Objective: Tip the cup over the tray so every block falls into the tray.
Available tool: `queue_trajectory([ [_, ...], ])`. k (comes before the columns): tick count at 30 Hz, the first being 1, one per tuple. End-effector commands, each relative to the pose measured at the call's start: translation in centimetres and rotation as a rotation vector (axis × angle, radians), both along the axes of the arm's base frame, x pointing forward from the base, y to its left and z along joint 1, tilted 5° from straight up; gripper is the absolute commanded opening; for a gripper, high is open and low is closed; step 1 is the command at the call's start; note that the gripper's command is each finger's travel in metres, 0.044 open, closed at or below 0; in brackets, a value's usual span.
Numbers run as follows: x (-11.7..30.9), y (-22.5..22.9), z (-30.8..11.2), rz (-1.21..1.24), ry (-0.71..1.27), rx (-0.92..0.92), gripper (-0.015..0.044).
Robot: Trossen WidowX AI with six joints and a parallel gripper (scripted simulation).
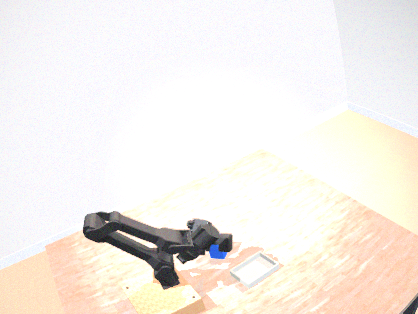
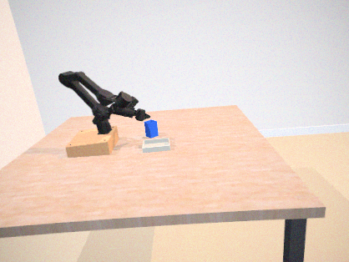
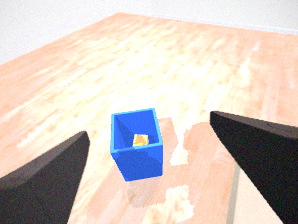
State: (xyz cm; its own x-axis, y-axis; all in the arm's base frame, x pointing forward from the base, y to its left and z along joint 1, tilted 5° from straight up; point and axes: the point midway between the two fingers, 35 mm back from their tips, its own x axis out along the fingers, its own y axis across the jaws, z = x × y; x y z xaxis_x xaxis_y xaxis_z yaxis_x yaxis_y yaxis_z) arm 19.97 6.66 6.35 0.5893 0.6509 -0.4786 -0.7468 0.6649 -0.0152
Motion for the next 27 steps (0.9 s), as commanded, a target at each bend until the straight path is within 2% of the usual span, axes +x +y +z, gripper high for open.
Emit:
queue_trajectory([
  [1, 0.1, -0.1, -0.7, 0.000, 0.007, 0.006, 0.0440],
  [27, -0.2, -0.4, -5.6, 0.005, 0.041, 0.016, 0.0440],
])
